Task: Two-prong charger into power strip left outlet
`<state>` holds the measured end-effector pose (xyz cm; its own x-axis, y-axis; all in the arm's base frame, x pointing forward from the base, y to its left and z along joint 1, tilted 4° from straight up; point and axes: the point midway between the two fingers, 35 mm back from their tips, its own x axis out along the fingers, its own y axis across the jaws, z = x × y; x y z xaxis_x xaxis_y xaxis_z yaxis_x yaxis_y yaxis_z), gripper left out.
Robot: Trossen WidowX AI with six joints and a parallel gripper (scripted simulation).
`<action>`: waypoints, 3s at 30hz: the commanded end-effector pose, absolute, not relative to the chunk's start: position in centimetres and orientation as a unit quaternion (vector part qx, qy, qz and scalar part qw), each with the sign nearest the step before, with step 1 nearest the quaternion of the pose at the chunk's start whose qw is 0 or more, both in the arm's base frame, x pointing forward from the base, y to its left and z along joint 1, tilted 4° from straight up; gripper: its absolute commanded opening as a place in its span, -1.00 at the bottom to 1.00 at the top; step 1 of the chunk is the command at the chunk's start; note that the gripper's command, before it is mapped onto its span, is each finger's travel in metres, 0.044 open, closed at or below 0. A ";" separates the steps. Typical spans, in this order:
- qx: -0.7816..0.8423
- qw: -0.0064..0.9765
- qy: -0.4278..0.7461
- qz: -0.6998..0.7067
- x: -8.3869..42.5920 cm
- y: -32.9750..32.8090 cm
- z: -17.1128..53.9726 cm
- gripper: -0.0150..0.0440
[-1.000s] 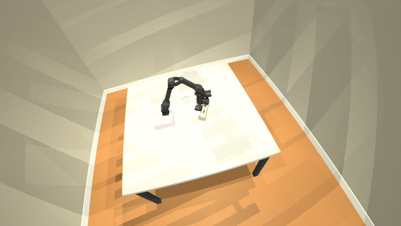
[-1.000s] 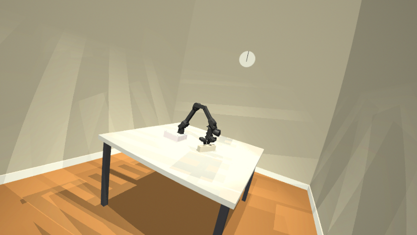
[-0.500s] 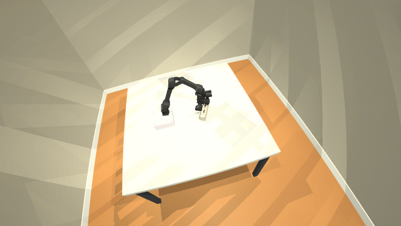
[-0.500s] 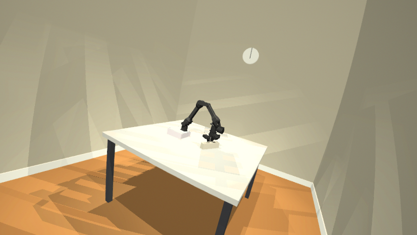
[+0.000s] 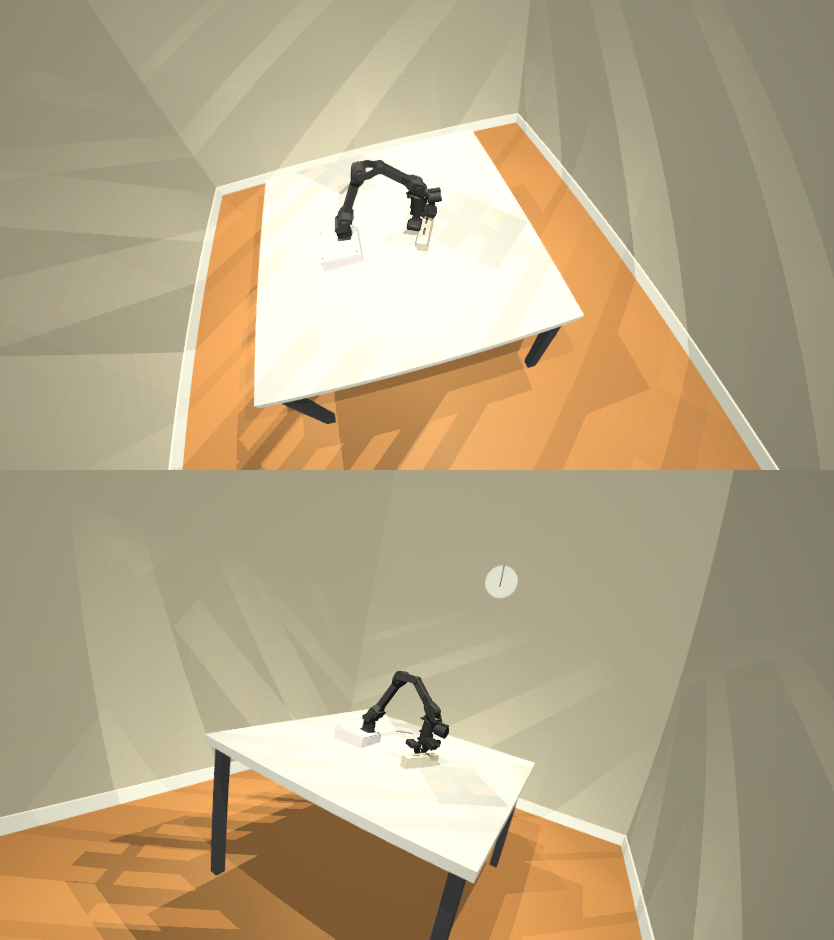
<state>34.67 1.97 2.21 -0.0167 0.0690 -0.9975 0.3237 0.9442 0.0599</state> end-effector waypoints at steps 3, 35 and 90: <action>0.140 0.702 0.692 -0.092 35.8 1.7 2.4 -0.49; 0.140 0.702 0.692 -0.092 35.4 1.9 2.4 -0.49; 0.139 0.691 0.704 -0.092 34.6 2.0 2.2 1.00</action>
